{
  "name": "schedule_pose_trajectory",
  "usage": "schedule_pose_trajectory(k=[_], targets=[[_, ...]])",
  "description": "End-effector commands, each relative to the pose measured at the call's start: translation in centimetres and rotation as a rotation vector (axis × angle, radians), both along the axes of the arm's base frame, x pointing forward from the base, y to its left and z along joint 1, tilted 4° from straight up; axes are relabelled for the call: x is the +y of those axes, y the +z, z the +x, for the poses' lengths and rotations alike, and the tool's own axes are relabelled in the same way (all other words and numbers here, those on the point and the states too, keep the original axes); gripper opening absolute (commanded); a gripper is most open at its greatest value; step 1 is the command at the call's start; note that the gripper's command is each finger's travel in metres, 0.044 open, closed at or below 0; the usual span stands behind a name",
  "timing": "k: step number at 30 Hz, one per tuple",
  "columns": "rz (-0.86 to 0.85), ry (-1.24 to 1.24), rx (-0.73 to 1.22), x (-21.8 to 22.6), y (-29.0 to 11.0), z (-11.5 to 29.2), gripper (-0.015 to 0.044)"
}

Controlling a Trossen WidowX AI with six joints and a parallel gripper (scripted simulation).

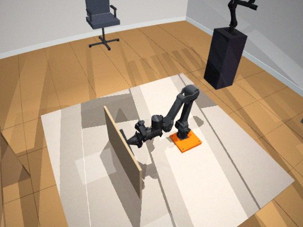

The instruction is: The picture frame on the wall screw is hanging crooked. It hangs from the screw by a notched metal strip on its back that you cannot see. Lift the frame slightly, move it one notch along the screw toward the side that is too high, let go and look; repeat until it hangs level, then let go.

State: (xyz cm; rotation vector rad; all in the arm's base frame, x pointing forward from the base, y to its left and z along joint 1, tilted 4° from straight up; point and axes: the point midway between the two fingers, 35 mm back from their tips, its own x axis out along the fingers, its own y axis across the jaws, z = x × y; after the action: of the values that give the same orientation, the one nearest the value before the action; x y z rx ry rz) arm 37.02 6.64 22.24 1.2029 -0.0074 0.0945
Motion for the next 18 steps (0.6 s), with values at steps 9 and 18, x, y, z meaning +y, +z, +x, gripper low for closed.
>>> schedule_pose_trajectory(k=[9,18], targets=[[0.052,0.003,0.004,-0.06,-0.06,0.01,0.0000],[0.078,0.005,0.006,-0.07,-0.07,0.01,0.0000]])
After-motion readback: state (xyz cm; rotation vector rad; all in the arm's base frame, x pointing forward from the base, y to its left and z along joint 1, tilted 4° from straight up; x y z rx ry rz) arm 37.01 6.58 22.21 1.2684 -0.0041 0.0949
